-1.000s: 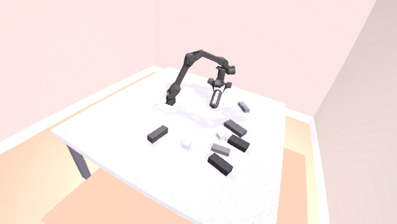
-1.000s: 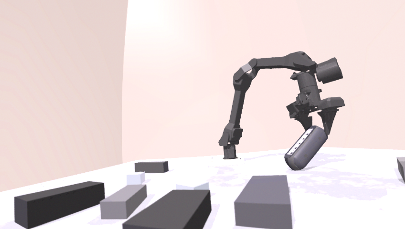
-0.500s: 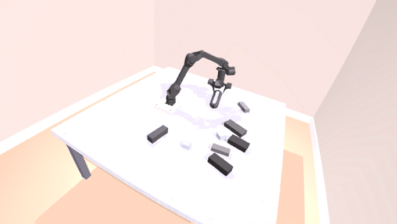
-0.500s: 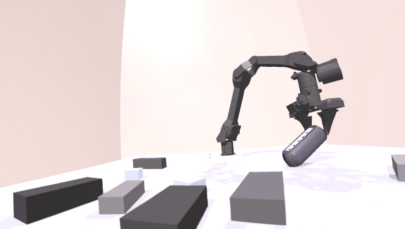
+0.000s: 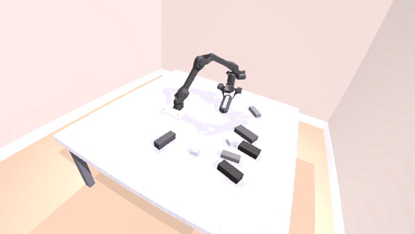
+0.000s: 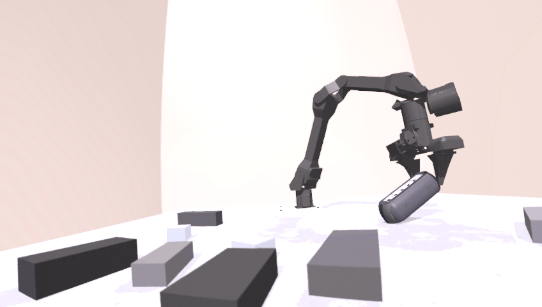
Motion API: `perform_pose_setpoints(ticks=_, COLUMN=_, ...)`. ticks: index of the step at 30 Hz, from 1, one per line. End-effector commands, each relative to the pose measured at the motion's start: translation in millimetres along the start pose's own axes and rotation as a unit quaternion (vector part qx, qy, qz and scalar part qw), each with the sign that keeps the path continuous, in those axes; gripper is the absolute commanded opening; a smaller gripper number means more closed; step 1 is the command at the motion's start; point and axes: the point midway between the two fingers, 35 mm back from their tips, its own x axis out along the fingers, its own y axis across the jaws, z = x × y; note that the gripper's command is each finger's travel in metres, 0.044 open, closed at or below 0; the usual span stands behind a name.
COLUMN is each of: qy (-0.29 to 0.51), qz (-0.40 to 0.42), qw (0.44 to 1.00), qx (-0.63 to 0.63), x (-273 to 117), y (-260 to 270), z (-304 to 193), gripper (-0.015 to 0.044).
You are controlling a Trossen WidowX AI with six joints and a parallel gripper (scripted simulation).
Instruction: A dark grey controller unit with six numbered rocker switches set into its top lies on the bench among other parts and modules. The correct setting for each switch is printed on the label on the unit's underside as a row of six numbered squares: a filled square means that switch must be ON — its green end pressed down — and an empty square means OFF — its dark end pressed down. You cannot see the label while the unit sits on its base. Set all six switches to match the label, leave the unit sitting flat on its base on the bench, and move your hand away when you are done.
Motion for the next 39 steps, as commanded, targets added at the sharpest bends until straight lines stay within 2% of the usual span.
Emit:
perform_pose_setpoints(ticks=1, qy=-0.013, qz=-0.010, qw=1.000, qx=0.006, x=10.5, y=-1.6, z=6.0, gripper=0.0338)
perform_pose_setpoints(ticks=39, qy=-0.013, qz=-0.010, qw=1.000, qx=0.007, x=38.7, y=-2.1, z=-4.8, gripper=0.0338)
